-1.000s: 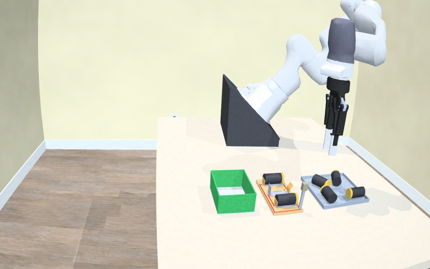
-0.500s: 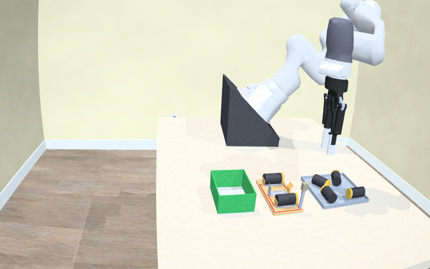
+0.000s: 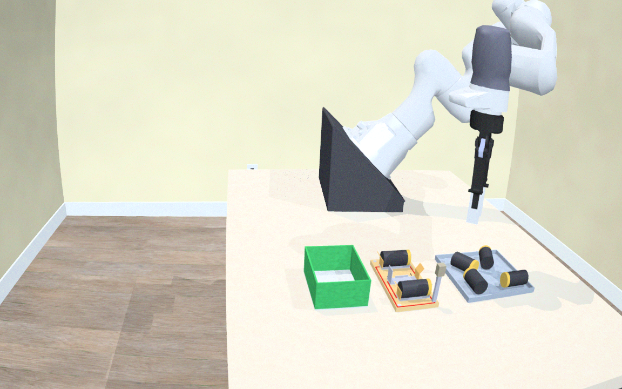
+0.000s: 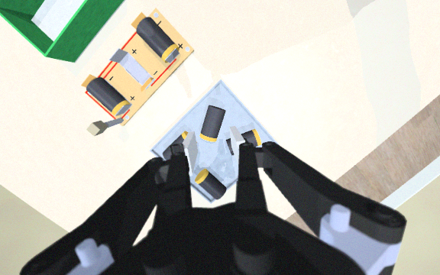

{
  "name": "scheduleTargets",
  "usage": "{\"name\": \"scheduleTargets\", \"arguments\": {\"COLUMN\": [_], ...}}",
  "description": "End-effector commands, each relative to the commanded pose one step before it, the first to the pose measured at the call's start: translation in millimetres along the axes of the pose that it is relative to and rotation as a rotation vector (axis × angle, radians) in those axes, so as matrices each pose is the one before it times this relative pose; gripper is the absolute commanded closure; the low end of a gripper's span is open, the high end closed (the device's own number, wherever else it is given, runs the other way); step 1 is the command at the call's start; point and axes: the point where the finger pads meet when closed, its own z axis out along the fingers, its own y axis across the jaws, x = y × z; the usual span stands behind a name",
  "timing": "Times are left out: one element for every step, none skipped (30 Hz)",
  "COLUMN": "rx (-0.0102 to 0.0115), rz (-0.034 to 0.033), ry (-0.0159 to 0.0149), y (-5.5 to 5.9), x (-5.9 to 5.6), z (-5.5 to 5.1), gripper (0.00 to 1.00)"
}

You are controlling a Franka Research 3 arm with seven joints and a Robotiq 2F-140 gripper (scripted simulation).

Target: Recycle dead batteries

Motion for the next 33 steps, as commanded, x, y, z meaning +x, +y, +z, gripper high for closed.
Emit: {"name": "scheduleTargets", "arguments": {"rx": [0.00315,0.0,0.0,0.0,0.0,0.0,0.0,0.0,0.0,0.0,0.0,0.0,0.0,-0.00001,0.0,0.0,0.0,0.0,0.0,0.0,0.0,0.0,0.0,0.0,0.0,0.0,0.0,0.0,0.0,0.0,0.0,0.0,0.0], "rz": [0.39009,0.0189,0.01241,0.00687,0.00272,0.00041,0.0,0.0,0.0,0.0,0.0,0.0,0.0,-0.00001,0.0,0.0,0.0,0.0,0.0,0.00001,0.0,0.0,0.0,0.0,0.0,0.0,0.0,0.0,0.0,0.0,0.0,0.0,0.0], "ry": [-0.00037,0.0,0.0,0.0,0.0,0.0,0.0,0.0,0.0,0.0,0.0,0.0,0.0,-0.00001,0.0,0.0,0.0,0.0,0.0,0.00001,-0.00001,0.00001,0.0,0.0,0.0,0.0,0.0,0.0,0.0,0.0,0.0,0.0,0.0], "y": [-0.32,0.0,0.0,0.0,0.0,0.0,0.0,0.0,0.0,0.0,0.0,0.0,0.0,0.0,0.0,0.0,0.0,0.0,0.0,0.0,0.0,0.0,0.0,0.0,0.0,0.0,0.0,0.0,0.0,0.0,0.0,0.0,0.0], "x": [0.16,0.0,0.0,0.0,0.0,0.0,0.0,0.0,0.0,0.0,0.0,0.0,0.0,-0.01,0.0,0.0,0.0,0.0,0.0,0.01,0.0,0.01,0.0,0.0,0.0,0.0,0.0,0.0,0.0,0.0,0.0,0.0,0.0], "z": [-0.68,0.0,0.0,0.0,0.0,0.0,0.0,0.0,0.0,0.0,0.0,0.0,0.0,0.94,5.31,10.82,14.19,14.59,12.41,8.49,4.02,0.71,0.0,0.0,0.0,0.0,0.0,0.0,0.0,0.0,0.0,0.0,0.0], "gripper": [0.71,0.71,0.71,0.71,0.71,0.71,0.71,0.71,0.71,0.71,0.71,0.71,0.71,0.71,0.71,0.71,0.71,0.71,0.71,0.71,0.71,0.71,0.71,0.71,0.71,0.71,0.71,0.71,0.71,0.71,0.71,0.71,0.71]}}
